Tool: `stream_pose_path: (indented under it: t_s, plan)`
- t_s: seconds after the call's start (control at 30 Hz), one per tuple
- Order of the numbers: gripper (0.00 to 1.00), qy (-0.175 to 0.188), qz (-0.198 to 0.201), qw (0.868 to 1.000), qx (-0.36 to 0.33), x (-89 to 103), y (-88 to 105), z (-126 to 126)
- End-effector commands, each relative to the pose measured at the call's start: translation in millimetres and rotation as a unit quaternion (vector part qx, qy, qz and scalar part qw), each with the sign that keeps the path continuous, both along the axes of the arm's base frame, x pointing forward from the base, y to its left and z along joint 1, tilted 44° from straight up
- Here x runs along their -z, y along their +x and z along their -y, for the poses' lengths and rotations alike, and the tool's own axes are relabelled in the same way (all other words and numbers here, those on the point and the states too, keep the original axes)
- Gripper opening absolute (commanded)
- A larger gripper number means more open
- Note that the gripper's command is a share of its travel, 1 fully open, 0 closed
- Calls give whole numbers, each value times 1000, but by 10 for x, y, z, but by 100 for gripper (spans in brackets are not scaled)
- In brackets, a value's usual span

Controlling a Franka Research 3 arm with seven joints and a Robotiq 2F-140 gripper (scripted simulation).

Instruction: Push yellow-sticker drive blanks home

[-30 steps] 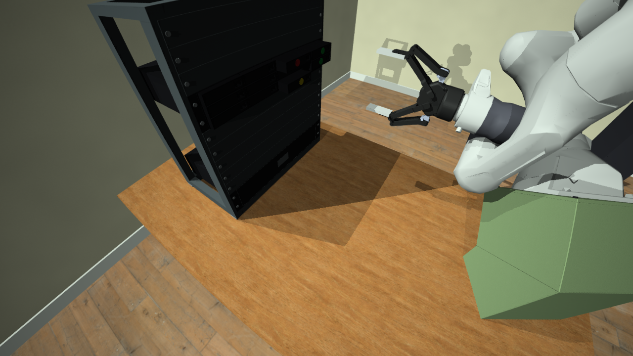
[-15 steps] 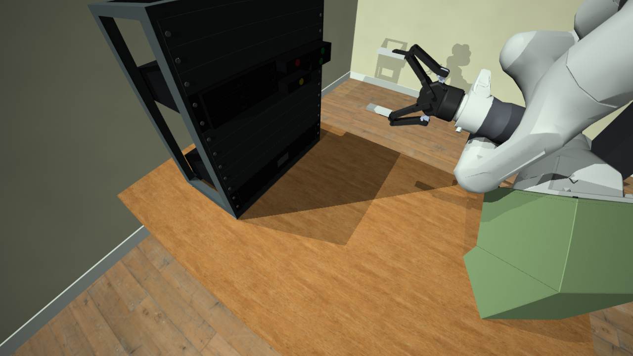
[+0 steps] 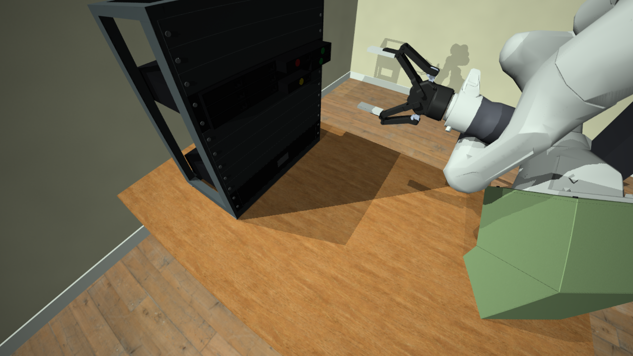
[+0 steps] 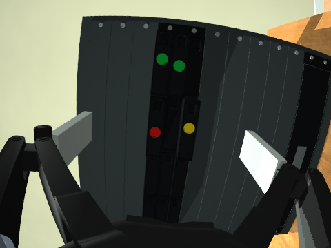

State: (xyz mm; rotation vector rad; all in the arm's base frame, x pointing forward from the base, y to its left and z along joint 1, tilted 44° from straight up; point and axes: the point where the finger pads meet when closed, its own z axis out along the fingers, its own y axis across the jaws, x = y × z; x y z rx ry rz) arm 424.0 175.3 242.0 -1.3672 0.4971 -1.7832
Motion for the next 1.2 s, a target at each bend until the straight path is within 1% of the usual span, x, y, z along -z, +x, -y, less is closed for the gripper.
stream_pose_path:
  t_s: [0.0, 0.2, 0.27, 0.47, 0.67, 0.77, 1.0, 1.17]
  plan:
    - [100, -8, -4, 1000, 7, 31, 173, -39]
    - [100, -8, -4, 1000, 7, 39, 524, -204]
    - [100, -8, -4, 1000, 7, 39, 524, -204]
    - [100, -8, -4, 1000, 7, 47, 857, -359]
    - [100, -8, -4, 1000, 7, 53, 1094, -470]
    - [100, -8, -4, 1000, 7, 55, 1167, -504]
    - [100, -8, -4, 1000, 7, 56, 1224, -531]
    - [100, -8, -4, 1000, 7, 56, 1231, -534]
